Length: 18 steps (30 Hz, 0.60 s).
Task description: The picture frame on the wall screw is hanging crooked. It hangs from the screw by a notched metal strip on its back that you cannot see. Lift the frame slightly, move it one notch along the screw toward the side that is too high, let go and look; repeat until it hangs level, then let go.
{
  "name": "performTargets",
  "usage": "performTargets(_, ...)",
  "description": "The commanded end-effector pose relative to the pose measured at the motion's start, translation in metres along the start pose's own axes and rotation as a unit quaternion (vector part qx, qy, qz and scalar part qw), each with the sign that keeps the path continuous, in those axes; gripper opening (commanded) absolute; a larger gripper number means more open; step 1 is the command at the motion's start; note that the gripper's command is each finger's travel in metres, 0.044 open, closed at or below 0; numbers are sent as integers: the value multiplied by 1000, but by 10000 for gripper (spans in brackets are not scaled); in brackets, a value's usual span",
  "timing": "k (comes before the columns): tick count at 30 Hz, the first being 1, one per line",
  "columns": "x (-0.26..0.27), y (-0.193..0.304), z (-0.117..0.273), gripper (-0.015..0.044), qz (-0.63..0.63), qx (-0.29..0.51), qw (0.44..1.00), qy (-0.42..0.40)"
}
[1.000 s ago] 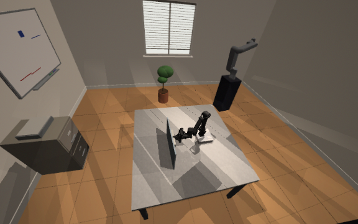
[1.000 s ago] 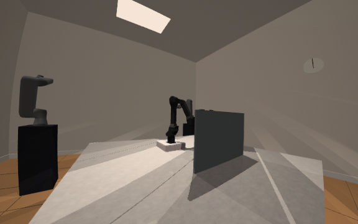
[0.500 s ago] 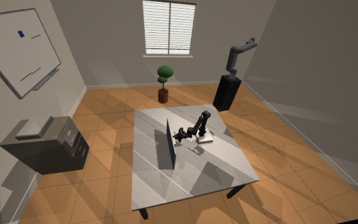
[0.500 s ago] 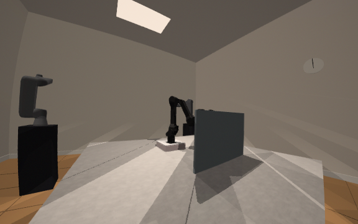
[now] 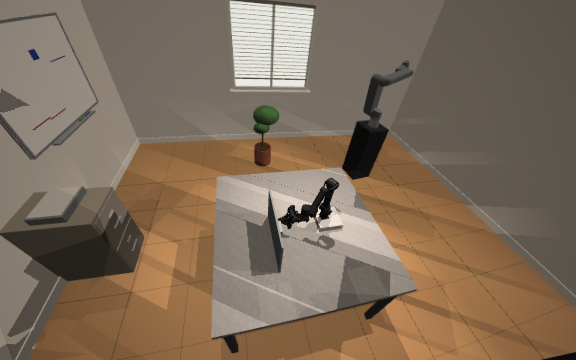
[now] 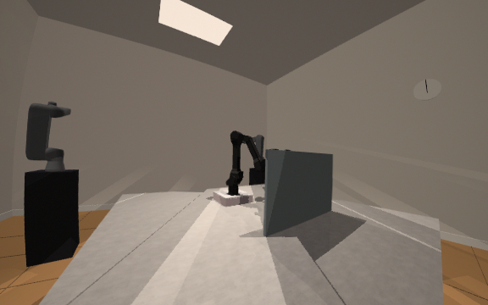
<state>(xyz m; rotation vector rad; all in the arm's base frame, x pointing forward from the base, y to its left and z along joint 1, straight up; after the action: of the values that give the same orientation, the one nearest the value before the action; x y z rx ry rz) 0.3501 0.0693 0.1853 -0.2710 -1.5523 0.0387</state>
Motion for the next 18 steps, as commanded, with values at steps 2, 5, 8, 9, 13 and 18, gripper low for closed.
performTargets(2,3,0,0,0,-3,0,1000,-6)
performTargets(5,3,0,0,0,-3,0,1000,-6)
performTargets(8,3,0,0,0,-3,0,1000,-6)
performTargets(9,3,0,0,0,-3,0,1000,-6)
performTargets(13,2,0,0,0,-3,0,1000,-6)
performTargets(18,0,0,0,0,-2,0,1000,-6)
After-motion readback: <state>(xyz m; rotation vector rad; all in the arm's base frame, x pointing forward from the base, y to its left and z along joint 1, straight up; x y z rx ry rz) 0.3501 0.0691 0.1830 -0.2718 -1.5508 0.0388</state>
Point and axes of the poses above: the point midway between the two fingers, 35 mm back from their tips, its own z axis back along the fingers, its own x axis across the jaws, y = z × x, the point moved 4 cm from there along z, back along the fingers, and after that the axes turned 3 degrees about z, right-handed, at the moved point
